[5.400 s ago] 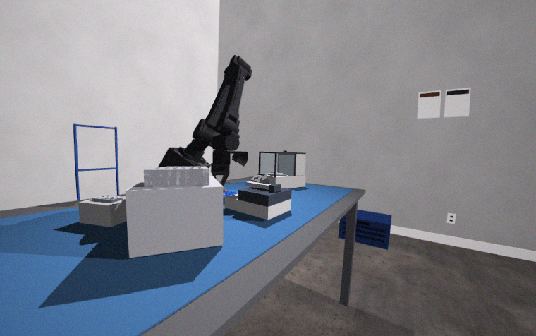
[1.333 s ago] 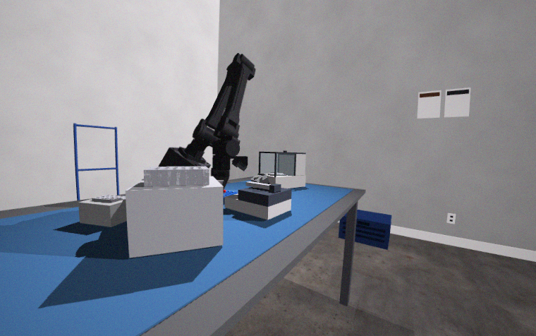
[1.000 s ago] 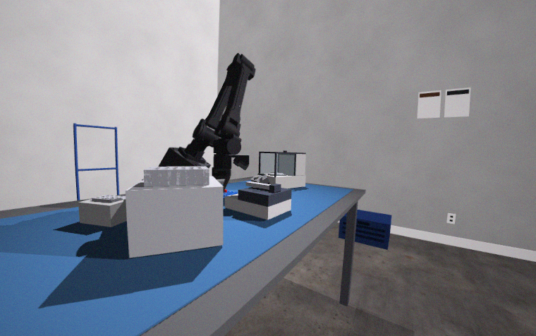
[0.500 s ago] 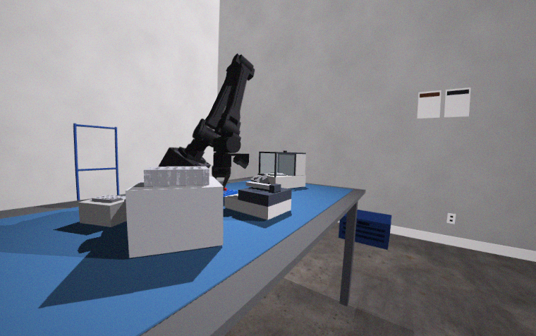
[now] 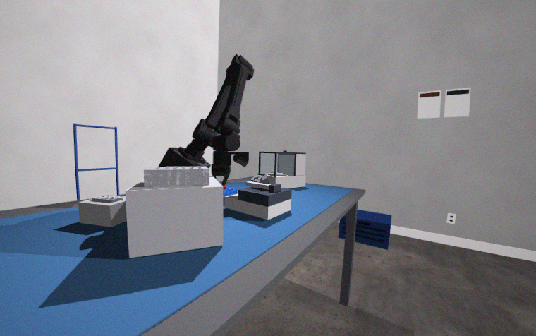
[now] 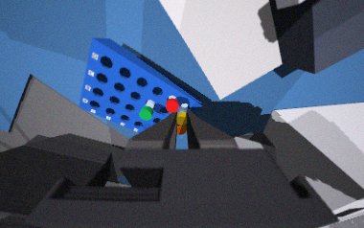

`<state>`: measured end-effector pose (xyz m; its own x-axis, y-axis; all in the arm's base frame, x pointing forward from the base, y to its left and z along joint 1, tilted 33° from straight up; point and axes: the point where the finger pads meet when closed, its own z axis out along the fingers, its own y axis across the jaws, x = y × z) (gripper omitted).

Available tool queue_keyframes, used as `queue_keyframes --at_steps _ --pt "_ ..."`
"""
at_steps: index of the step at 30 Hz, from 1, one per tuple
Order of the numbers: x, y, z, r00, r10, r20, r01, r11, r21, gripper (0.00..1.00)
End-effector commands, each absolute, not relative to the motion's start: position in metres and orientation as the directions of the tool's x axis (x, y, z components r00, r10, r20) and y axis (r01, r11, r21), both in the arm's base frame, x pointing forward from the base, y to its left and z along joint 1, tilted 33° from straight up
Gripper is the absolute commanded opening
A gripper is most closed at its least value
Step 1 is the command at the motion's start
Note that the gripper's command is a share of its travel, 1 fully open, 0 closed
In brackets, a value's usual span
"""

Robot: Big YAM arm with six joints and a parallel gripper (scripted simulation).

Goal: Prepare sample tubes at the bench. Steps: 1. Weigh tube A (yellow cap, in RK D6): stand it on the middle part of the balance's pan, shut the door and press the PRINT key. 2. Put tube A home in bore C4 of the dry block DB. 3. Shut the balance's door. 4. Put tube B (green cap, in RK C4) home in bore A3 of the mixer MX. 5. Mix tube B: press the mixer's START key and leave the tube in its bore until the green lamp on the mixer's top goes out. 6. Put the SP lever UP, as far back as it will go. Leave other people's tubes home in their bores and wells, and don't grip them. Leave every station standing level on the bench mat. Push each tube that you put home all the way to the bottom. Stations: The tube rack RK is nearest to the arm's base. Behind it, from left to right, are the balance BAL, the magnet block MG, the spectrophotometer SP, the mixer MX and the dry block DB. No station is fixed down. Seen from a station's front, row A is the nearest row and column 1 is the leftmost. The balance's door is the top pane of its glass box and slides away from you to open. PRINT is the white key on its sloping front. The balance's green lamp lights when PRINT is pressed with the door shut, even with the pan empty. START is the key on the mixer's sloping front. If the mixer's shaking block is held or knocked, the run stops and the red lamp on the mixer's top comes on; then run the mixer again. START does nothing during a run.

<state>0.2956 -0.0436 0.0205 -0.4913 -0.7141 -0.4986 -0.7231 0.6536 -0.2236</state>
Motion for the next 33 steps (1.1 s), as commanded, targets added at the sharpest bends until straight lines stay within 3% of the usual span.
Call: queue_keyframes --at_steps 1,33 --pt "0.3032 -0.052 0.0337 -0.477 -0.722 -0.501 -0.718 0.649 -0.252 0.09" --pt "0.2965 -0.0518 0.0318 -0.483 -0.719 -0.499 -0.723 0.649 -0.235 0.09"
